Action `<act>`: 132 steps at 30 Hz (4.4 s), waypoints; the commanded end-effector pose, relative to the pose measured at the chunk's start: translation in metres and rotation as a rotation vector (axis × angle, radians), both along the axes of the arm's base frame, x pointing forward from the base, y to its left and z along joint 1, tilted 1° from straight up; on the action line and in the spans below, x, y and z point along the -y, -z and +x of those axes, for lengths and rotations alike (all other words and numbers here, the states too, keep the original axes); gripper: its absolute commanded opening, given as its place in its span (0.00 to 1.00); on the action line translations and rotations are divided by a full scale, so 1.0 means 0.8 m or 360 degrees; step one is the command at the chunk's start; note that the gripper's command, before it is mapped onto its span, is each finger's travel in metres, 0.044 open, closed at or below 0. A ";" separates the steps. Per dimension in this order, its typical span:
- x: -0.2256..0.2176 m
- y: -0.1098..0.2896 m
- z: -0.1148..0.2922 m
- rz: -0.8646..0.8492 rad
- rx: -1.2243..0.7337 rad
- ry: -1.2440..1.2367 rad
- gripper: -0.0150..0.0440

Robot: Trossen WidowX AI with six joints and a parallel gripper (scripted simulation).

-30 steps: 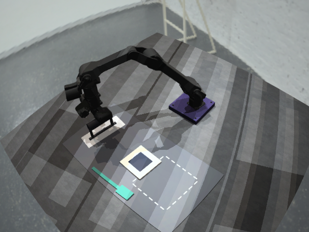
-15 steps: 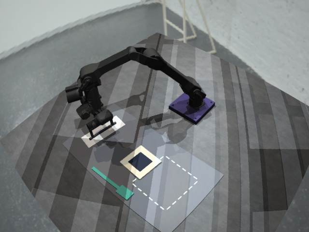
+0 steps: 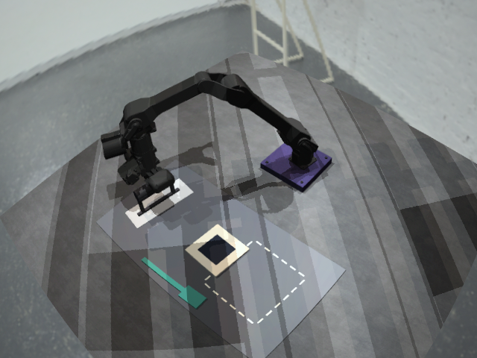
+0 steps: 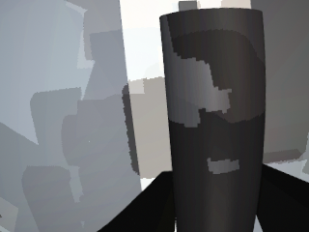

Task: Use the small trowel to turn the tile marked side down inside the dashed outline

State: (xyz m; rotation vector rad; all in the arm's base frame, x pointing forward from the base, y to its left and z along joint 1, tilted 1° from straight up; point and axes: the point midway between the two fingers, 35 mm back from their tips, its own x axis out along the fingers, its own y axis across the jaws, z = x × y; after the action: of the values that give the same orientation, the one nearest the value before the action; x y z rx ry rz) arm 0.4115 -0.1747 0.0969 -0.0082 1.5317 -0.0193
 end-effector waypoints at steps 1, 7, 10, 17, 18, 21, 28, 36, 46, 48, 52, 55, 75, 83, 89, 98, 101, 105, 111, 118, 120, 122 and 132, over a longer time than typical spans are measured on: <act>0.003 -0.001 0.000 -0.0011 0.0005 0.0001 0.47; 0.003 -0.001 0.000 -0.0018 0.0001 -0.0166 0.47; 0.003 -0.001 0.000 -0.0023 -0.0002 -0.0309 0.47; 0.003 -0.001 0.000 -0.0036 -0.0009 -0.0636 0.47; 0.003 -0.001 0.000 -0.0038 -0.0010 -0.0682 0.47; 0.003 0.000 0.000 -0.0044 -0.0013 -0.0821 0.47; 0.003 0.000 0.000 -0.0057 -0.0020 -0.1145 0.47; 0.003 0.000 0.000 -0.0071 -0.0028 -0.1516 0.47; 0.003 0.000 0.000 -0.0087 -0.0036 -0.1907 0.47; 0.003 0.000 0.000 -0.0087 -0.0036 -0.1907 0.47; 0.003 0.000 0.000 -0.0087 -0.0036 -0.1907 0.52; 0.003 0.000 0.000 -0.0087 -0.0036 -0.1907 0.65; 0.003 0.000 0.000 -0.0087 -0.0036 -0.1907 0.71; 0.000 -0.056 -0.007 -0.0087 -0.0037 -0.1942 0.71; 0.001 -0.056 -0.006 -0.0086 -0.0037 -0.1914 0.71; 0.004 -0.050 -0.002 -0.0085 -0.0035 -0.1856 0.71; 0.004 -0.044 -0.002 -0.0085 -0.0035 -0.1856 0.71; 0.004 -0.036 -0.001 -0.0085 -0.0035 -0.1856 0.71; 0.005 -0.024 0.000 -0.0085 -0.0035 -0.1856 0.71; 0.005 -0.010 0.000 -0.0085 -0.0035 -0.1856 0.71; 0.005 -0.005 0.000 -0.0085 -0.0035 -0.1856 0.71; 0.005 -0.002 -0.001 -0.0085 -0.0035 -0.1856 0.71; 0.005 0.000 -0.001 -0.0085 -0.0035 -0.1856 0.47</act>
State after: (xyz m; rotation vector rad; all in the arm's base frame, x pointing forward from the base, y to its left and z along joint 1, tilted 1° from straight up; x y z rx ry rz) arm 0.4106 -0.1785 0.0968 -0.9363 1.3556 0.8685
